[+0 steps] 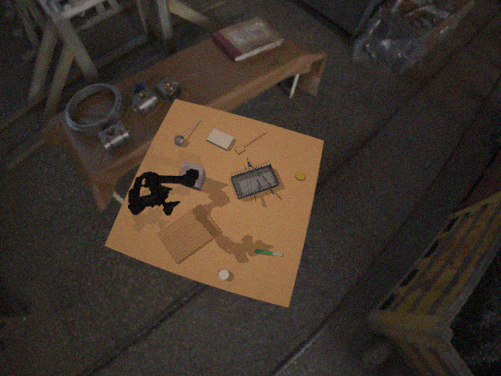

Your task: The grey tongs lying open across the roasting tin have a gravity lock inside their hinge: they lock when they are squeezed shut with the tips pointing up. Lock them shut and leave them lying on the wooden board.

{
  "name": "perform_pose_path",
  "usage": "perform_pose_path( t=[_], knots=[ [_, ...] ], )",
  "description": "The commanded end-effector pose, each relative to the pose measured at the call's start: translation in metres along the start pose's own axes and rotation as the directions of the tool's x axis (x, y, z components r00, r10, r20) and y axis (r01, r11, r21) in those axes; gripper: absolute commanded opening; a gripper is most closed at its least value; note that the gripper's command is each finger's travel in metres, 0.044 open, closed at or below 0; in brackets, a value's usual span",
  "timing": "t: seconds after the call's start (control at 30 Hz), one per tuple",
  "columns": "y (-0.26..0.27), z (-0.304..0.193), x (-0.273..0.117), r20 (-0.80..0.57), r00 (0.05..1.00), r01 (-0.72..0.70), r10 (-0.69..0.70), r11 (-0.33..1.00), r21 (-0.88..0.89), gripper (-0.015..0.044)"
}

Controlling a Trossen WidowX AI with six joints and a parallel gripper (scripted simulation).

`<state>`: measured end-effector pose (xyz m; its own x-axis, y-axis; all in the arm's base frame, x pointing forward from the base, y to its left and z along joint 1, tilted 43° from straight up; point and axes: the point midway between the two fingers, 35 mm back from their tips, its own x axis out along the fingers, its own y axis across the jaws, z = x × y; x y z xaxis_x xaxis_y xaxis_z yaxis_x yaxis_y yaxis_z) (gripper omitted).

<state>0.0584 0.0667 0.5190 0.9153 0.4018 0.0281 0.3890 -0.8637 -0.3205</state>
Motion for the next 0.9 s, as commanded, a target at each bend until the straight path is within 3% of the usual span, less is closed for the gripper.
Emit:
perform_pose_path(
  t=[0.0,0.17,0.3,0.53,0.87],
  knots=[
    [0.0,0.0,0.0,0.0,1.0,0.0,0.0,1.0,0.0,0.0426],
    [0.016,-0.001,0.022,0.048,0.998,-0.038,0.034,0.997,0.067,0.044],
    [0.043,0.006,0.064,0.154,0.985,-0.108,0.077,0.972,0.209,0.044],
    [0.075,0.022,0.118,0.279,0.952,-0.206,0.122,0.934,0.293,0.044],
    [0.129,0.074,0.209,0.511,0.825,-0.474,0.243,0.789,0.39,0.044]
  ],
)
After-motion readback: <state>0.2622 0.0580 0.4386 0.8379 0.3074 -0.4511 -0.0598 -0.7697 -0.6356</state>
